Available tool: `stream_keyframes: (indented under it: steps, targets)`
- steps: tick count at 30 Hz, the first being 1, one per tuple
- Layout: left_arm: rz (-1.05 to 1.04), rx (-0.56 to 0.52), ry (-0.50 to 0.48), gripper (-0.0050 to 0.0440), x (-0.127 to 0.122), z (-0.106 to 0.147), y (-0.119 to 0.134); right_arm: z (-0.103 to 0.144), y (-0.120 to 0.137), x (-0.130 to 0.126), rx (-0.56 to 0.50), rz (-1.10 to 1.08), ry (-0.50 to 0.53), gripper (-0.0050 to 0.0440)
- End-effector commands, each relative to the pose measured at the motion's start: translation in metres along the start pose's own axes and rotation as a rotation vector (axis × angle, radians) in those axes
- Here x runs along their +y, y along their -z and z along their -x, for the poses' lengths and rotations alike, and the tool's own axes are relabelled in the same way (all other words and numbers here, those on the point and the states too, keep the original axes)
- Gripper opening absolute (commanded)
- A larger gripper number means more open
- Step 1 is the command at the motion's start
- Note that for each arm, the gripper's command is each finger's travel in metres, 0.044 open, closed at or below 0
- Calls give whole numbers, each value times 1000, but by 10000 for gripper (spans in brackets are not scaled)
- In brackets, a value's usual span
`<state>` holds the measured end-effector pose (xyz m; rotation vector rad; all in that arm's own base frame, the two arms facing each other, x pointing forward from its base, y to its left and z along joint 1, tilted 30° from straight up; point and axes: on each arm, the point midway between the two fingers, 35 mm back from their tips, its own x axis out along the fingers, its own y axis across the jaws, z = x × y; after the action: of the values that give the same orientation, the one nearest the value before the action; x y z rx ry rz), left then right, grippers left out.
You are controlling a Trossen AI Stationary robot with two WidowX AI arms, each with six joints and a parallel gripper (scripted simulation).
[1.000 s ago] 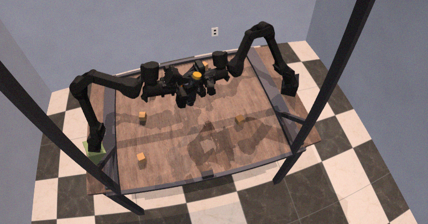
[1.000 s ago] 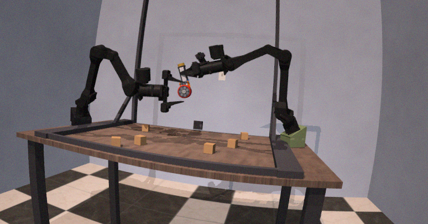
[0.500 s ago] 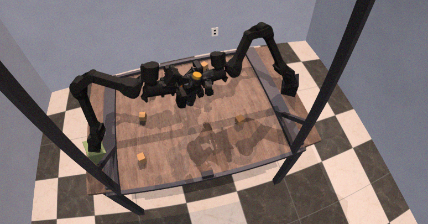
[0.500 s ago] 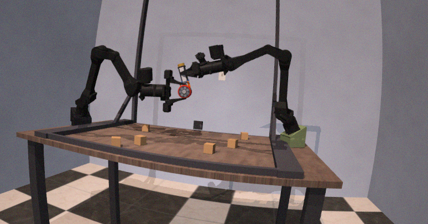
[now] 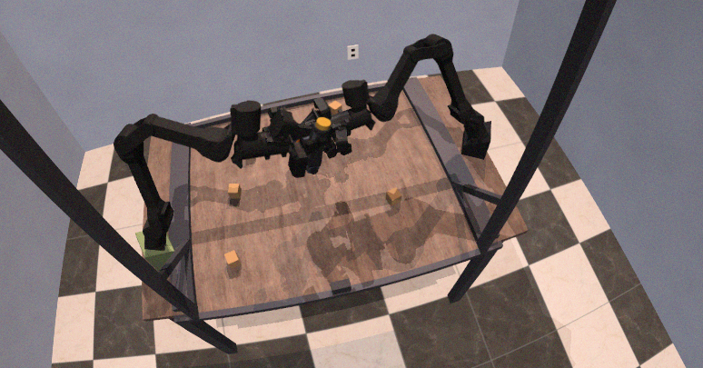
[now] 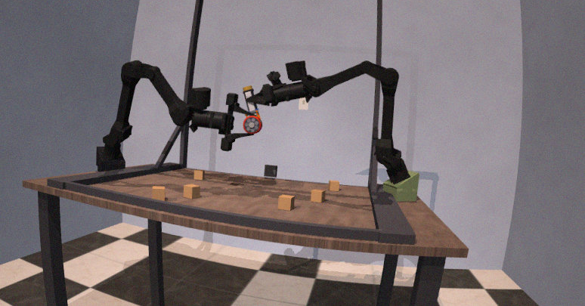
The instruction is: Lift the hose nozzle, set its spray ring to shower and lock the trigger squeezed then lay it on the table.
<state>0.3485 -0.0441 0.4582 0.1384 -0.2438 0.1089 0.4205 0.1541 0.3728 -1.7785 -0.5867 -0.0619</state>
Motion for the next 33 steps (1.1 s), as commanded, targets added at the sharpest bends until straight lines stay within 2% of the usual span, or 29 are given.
stream_keyframes:
  steps: [1, 2, 8, 14, 15, 18, 19, 29, 30, 31, 33]
  targets:
    - [8, -40, -2, 170, 4, 4, -16, 0, 4, -9, 12, 0, 1, 0]
    - [8, -40, -3, 170, 4, 4, -16, 0, 4, -11, 12, 0, -49, 0]
    - [8, -40, -3, 170, 4, 4, -16, -1, 5, -15, 12, -2, -148, 0]
    - [8, -40, -3, 170, 4, 4, -16, -1, 5, -13, 12, -2, -120, 0]
    - [8, -40, -3, 170, 4, 4, -16, -1, 5, -15, 13, -2, -168, 0]
    - [8, -40, -3, 170, 4, 4, -16, -1, 5, -14, 12, -2, -154, 0]
    - [8, -40, -3, 170, 4, 4, -16, -1, 6, -17, 13, -3, -201, 0]
    - [8, -40, -3, 170, 4, 4, -16, -3, 7, -23, 16, -9, -365, 0]
    - [8, -40, -3, 170, 4, 4, -16, -3, 6, -21, 15, -9, -340, 0]
    - [8, -40, -3, 170, 4, 4, -16, -3, 6, -20, 14, -9, -337, 408]
    - [8, -40, -3, 170, 4, 4, -16, -3, 6, -20, 14, -9, -337, 408]
